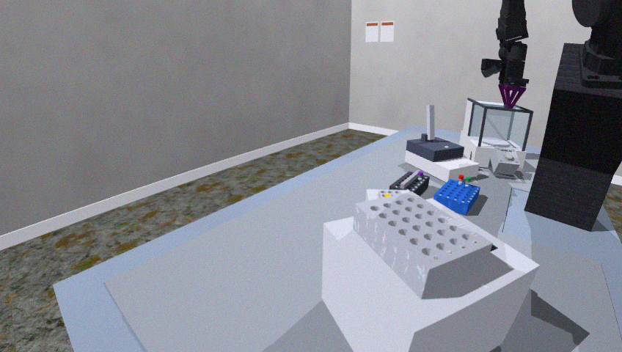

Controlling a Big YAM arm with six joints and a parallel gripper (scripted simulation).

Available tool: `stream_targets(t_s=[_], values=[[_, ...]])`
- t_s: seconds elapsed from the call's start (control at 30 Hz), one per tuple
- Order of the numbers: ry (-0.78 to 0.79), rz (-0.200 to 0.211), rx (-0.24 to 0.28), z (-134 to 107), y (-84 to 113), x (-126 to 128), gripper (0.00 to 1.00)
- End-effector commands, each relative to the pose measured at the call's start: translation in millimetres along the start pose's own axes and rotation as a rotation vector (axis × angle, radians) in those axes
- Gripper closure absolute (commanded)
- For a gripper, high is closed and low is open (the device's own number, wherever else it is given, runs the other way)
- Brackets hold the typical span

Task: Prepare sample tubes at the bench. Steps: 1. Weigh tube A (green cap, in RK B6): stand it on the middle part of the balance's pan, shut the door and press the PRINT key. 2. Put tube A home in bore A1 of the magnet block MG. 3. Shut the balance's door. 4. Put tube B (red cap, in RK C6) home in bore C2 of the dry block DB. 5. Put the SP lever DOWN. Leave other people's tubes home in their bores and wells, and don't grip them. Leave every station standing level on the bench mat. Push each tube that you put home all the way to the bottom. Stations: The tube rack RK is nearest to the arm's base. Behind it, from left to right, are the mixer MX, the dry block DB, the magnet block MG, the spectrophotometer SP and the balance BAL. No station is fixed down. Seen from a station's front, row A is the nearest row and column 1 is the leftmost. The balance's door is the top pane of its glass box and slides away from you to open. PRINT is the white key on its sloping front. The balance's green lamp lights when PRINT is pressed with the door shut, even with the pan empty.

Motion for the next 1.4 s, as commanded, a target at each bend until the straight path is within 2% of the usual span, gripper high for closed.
stream_targets(t_s=[0.0, 0.87, 0.9, 1.37], values=[[0.001, -0.027, 0.005, 0.4, 6.4, -10.9, 0.7], [0.001, -0.027, 0.005, 0.4, 6.4, -10.9, 0.7], [0.001, -0.027, 0.005, 0.4, 6.4, -10.9, 0.94], [0.001, -0.027, 0.005, 0.3, 6.4, -10.9, 0.94]])
Point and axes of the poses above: the point where the finger pads meet when closed, its own y axis back along the fingers, its own x axis across the jaws, z = x × y, the point moved 6 cm from there along y, back along the fingers, and after that the axes turned 12 degrees about y, right-handed, at the moved point
